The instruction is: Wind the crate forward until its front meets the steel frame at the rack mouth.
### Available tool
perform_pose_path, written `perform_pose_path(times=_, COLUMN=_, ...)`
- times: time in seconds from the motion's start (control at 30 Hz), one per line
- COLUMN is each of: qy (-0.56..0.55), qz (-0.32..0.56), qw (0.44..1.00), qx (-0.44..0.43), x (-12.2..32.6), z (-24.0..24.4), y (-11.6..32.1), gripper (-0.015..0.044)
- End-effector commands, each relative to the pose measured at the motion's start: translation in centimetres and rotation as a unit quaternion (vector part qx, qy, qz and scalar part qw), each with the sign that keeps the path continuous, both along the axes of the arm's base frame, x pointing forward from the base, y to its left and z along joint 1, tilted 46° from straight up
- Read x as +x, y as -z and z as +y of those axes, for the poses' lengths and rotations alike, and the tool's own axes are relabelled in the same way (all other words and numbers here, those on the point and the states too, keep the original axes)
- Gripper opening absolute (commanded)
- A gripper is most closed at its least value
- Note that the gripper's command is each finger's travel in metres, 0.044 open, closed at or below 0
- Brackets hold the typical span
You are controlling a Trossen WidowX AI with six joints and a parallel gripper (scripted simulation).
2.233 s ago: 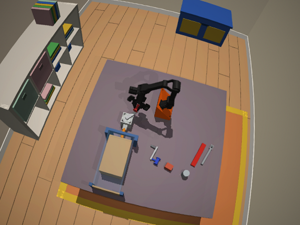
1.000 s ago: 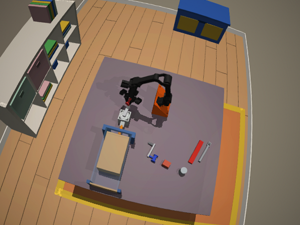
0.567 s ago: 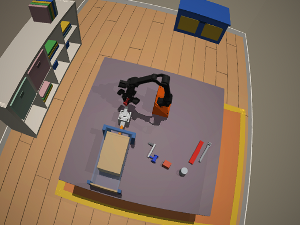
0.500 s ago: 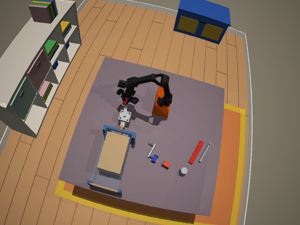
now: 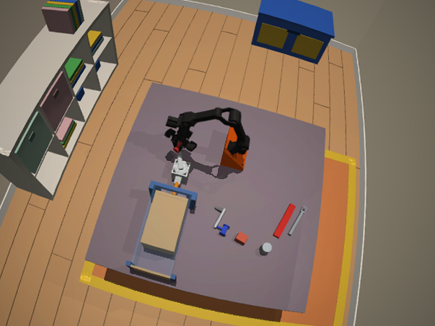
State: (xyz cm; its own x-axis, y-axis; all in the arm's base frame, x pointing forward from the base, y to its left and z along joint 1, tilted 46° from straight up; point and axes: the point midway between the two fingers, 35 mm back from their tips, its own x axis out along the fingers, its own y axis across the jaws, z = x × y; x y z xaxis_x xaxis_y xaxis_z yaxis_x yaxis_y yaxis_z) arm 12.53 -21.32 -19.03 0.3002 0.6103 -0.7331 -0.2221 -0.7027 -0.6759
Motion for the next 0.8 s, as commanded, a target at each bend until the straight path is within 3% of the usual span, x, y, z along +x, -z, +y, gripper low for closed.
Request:
perform_pose_path(times=0.0, qy=-0.002, qz=-0.01, qw=1.0, qx=-0.016, x=1.2, z=-1.1, y=0.9, gripper=0.0)
perform_pose_path(times=0.77, qy=-0.002, qz=-0.012, qw=1.0, qx=-0.017, x=3.8, z=-2.4, y=2.4, gripper=0.0)
